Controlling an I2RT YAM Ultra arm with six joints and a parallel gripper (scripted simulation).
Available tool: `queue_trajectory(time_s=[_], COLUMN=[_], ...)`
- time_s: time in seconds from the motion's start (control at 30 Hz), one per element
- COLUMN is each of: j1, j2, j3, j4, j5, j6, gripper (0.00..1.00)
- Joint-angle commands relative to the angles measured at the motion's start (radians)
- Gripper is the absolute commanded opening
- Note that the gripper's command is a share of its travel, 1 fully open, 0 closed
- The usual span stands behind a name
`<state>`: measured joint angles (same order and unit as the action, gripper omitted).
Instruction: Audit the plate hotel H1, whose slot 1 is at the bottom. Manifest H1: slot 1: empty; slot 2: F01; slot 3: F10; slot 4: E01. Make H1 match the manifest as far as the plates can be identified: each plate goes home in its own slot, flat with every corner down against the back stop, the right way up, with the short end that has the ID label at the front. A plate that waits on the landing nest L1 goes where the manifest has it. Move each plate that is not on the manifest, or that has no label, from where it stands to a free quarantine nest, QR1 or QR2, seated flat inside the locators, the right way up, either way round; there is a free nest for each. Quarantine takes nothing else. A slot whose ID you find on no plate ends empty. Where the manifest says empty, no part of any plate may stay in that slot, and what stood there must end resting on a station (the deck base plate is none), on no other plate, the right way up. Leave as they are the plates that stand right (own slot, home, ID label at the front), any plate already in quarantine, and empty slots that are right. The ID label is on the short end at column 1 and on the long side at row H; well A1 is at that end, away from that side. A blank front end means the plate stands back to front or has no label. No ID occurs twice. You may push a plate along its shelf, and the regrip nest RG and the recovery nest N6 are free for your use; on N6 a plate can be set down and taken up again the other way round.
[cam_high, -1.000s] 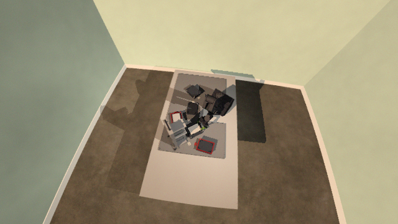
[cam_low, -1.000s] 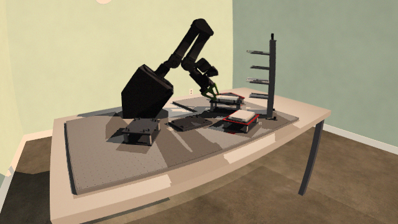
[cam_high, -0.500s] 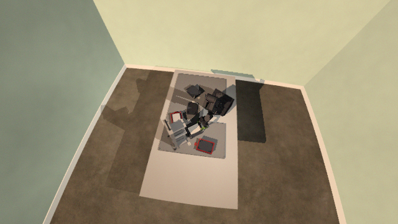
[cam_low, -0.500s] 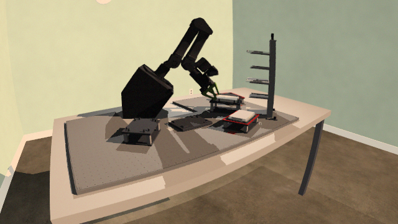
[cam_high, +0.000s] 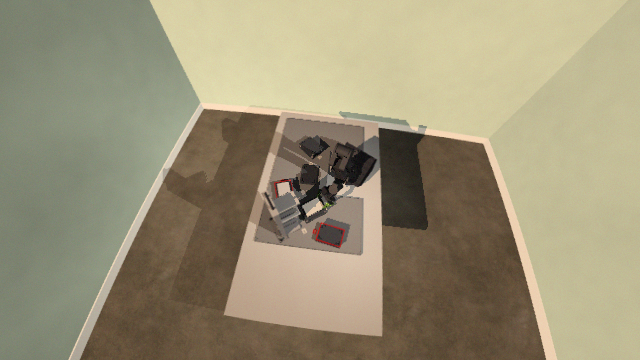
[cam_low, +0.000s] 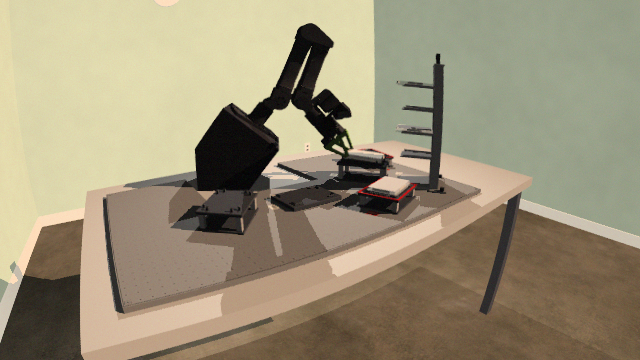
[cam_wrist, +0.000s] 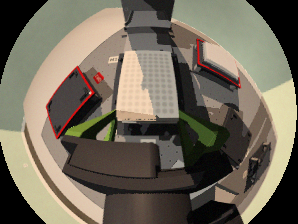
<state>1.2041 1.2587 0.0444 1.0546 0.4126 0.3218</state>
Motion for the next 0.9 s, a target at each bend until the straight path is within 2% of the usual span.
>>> queue_trajectory(time_s=[0.0, 0.37, 0.47, 0.87], j1=[0.010, 0.014, 0.015, 0.025], j2=[-0.057, -0.185, -0.195, -0.348], j3=[-0.013, 0.007, 0.011, 0.034], j4=[-0.048, -0.177, -0.188, -0.351], j5=[0.016, 0.022, 0.022, 0.030], j6=[0.006, 0.007, 0.006, 0.008], gripper=[0.86, 0.86, 0.86, 0.86])
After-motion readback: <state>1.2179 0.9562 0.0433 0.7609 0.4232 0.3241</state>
